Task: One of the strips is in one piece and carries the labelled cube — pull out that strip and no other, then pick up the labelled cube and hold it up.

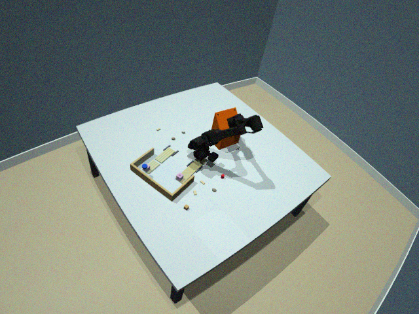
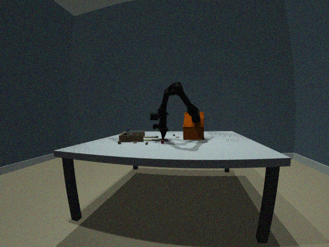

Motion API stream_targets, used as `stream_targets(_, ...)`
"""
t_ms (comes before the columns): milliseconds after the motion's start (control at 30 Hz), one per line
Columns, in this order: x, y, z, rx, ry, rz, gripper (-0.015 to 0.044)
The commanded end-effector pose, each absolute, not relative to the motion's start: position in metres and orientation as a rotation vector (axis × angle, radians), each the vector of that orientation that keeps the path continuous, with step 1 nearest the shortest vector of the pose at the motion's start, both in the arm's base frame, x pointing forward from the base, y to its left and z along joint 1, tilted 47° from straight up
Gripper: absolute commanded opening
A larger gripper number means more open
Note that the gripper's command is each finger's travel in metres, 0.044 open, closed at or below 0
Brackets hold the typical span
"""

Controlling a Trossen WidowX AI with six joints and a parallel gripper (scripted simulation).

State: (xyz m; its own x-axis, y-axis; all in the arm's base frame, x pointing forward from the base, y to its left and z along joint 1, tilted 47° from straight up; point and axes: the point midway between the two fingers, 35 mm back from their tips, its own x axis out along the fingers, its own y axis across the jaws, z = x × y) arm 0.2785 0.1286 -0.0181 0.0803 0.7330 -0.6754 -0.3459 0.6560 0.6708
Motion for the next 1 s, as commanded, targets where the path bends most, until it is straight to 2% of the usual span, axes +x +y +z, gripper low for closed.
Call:
stream_targets(0,0.265,0.129,-0.023,0.382,1.268,0.843,0.0)
stream_targets(967,0.223,0.122,-0.035,0.382,1.27,0.842,0.0)
